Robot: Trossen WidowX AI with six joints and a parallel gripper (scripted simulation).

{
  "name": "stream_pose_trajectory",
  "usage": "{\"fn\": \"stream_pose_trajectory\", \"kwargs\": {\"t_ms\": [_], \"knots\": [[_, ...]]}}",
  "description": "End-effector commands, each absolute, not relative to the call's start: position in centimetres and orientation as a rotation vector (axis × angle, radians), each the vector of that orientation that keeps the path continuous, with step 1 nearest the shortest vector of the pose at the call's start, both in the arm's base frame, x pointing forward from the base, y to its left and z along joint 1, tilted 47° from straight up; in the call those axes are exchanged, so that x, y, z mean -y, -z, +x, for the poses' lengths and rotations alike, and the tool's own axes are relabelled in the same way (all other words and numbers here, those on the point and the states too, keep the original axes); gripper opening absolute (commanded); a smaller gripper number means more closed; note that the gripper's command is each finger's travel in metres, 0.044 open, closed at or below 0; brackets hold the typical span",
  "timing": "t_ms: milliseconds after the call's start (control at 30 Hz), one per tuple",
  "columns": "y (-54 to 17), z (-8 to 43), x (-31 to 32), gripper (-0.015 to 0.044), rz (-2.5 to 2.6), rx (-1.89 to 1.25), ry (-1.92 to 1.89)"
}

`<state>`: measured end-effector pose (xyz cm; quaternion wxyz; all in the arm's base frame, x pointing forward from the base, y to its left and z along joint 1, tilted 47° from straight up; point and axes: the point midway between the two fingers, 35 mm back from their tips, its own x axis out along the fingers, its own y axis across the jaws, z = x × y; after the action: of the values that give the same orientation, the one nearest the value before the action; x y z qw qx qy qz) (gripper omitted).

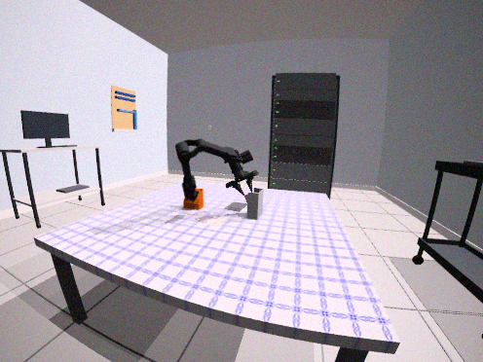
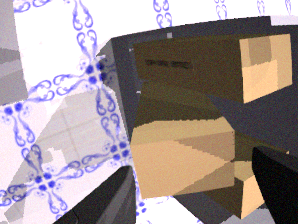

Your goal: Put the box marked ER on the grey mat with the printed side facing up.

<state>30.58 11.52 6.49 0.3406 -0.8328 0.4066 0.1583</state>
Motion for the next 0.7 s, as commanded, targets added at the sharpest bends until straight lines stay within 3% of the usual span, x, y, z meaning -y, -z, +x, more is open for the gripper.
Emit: {"fn": "stream_pose_trajectory", "kwargs": {"t_ms": [0,200,667], "knots": [[-5.95,30.88,-10.96,0.0235,-2.171,-1.065,-0.419],[-5.94,30.9,-10.94,0.0235,-2.171,-1.065,-0.419],[-6.17,30.89,-11.09,0.0151,-2.169,-1.061,-0.411]]}}
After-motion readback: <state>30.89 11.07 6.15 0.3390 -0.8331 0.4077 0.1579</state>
